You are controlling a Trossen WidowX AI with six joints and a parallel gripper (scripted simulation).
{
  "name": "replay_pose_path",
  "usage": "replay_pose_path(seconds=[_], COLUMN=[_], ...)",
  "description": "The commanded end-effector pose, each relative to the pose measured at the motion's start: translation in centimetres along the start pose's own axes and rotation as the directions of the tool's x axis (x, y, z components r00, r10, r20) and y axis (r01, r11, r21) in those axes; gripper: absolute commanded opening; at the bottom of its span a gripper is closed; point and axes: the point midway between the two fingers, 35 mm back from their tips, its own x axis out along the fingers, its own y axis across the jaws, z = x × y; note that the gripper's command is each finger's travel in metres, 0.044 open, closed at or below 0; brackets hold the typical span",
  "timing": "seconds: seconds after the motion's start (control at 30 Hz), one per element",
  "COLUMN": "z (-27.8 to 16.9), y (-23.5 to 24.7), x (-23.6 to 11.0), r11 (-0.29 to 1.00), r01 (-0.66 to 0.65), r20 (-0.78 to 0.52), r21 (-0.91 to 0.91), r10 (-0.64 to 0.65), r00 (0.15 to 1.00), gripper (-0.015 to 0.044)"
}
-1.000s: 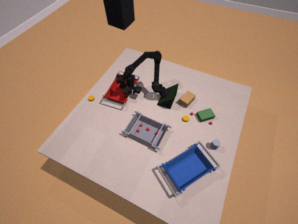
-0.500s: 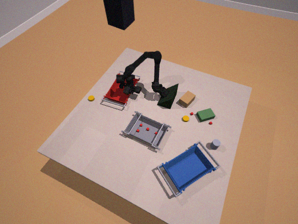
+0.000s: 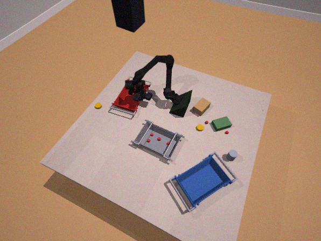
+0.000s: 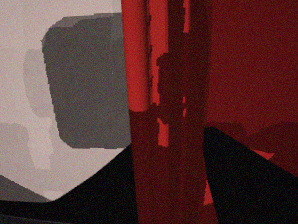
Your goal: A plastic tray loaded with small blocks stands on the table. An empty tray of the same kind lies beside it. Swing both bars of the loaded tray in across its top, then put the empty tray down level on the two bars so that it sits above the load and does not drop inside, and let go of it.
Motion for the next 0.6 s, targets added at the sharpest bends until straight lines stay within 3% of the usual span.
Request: replay_pose_path(seconds=[0.0,0.57], z=[0.2,0.5], y=[0.3,0.5], x=[-0.6,-5.1], r11=[1.000,0.999], r01=[-0.017,-0.033], r20=[0.003,0.000], r21=[-0.001,0.002], r10=[0.017,0.033], r00=[1.000,0.999], gripper=[0.0000,0.0000])
